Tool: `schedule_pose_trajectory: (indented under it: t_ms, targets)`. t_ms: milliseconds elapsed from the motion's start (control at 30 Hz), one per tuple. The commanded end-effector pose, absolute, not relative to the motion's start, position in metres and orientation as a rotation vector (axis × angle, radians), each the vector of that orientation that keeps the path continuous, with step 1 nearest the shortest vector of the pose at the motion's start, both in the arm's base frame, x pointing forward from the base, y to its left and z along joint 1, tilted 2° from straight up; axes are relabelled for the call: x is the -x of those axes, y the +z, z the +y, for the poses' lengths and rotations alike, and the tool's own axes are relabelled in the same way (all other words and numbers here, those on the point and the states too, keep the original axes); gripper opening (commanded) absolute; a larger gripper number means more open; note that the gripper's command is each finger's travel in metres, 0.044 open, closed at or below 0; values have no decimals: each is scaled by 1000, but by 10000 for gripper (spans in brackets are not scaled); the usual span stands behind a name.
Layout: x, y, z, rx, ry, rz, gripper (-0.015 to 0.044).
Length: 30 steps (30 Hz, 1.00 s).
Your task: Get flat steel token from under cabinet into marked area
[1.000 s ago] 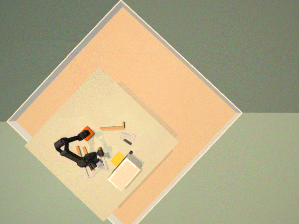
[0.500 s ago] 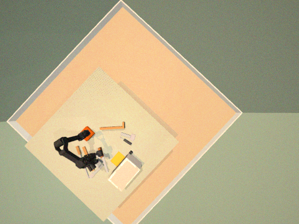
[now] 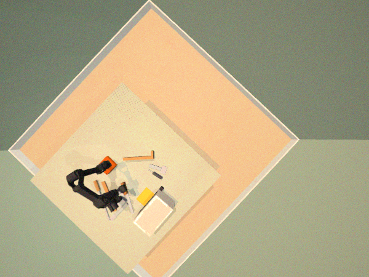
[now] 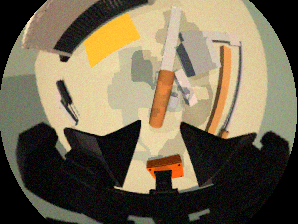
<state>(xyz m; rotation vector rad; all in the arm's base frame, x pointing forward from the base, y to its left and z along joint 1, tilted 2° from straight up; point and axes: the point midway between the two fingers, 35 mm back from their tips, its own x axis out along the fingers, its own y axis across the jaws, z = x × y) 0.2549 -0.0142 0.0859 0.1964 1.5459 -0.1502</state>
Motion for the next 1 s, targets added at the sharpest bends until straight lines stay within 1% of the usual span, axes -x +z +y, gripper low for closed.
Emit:
schedule_pose_trajectory:
  t_ms: [0, 967]
  targets:
    - [-255, 86, -14, -166, -124, 1548, 270]
    - [-255, 86, -14, 16, 55, 1549, 270]
